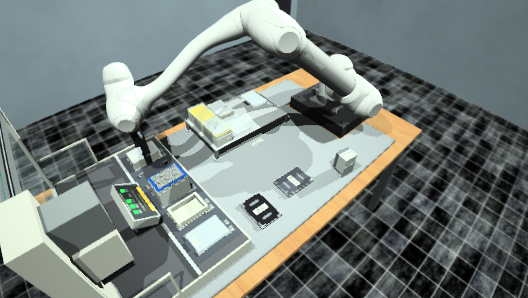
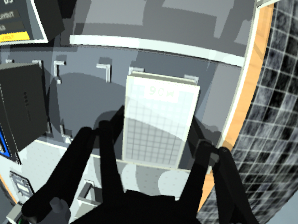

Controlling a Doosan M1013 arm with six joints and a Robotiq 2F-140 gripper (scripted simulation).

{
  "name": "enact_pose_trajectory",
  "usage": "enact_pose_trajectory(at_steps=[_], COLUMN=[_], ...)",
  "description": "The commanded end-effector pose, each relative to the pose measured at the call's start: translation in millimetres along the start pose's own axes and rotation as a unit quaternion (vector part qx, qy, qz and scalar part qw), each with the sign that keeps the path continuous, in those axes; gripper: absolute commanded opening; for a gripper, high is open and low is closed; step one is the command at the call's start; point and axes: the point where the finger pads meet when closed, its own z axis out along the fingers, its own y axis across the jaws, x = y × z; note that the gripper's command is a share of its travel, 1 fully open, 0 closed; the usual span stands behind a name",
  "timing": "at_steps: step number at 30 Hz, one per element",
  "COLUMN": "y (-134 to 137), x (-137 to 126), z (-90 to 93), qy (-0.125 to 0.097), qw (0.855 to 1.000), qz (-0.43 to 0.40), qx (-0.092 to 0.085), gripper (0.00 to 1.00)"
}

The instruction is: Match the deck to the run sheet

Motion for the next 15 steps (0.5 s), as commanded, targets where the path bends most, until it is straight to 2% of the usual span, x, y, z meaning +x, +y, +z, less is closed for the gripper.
enact_pose_trajectory(at_steps=[1,15], y=[0.0,0.0], x=[0.6,0.5], z=[-3.5,-23.5], qy=[0.001,0.001], qw=[1.0,1.0], qz=[0.0,0.0], qx=[0.0,0.0], gripper=[0.66,0.66])
